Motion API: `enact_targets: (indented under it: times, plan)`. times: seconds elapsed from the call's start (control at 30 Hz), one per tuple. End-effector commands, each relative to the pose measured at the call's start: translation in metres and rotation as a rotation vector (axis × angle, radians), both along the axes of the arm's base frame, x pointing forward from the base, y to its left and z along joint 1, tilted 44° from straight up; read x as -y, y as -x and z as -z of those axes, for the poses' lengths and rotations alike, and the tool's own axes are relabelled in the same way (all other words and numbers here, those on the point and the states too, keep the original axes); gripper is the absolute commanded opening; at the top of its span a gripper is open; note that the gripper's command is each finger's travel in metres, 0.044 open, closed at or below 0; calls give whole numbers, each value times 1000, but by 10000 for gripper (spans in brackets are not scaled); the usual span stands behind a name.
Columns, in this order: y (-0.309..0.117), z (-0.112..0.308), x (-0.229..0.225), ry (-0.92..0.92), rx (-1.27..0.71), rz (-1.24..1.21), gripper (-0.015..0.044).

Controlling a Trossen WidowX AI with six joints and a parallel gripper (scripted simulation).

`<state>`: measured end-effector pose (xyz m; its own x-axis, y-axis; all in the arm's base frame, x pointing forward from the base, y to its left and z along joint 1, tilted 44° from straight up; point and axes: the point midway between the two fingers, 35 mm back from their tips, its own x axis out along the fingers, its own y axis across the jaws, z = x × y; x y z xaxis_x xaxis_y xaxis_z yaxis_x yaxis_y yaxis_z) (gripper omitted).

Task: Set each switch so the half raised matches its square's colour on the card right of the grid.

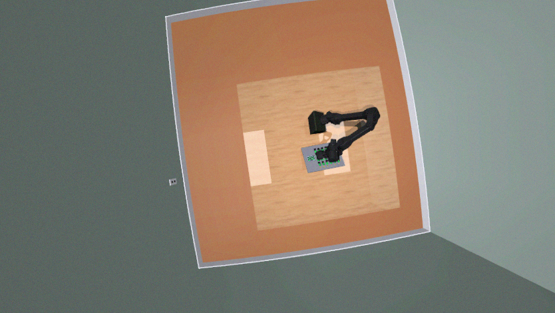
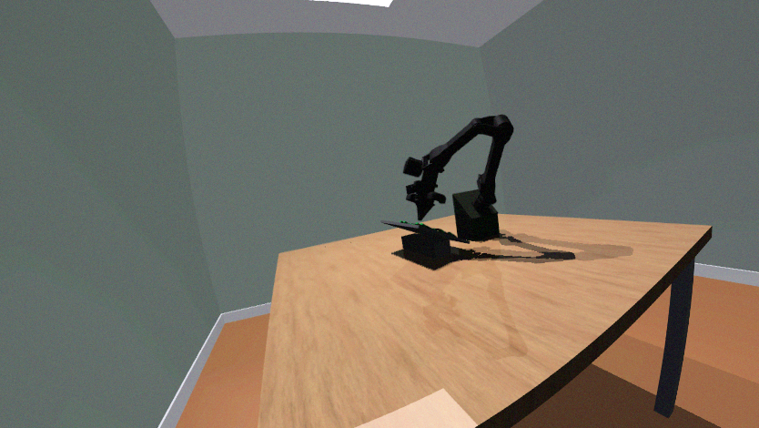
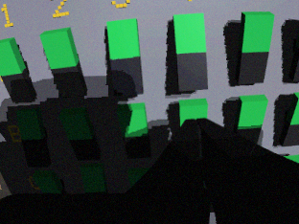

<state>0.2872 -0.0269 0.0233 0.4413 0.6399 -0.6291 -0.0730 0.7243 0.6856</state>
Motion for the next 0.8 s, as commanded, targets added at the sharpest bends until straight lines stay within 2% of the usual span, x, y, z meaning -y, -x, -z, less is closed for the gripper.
enact_targets:
  times: [0.0, 0.77]
  plan:
    - [0, 6, -4, -4, -15, 3, 0]
    - [-4, 12, -9, -4, -14, 3, 0]
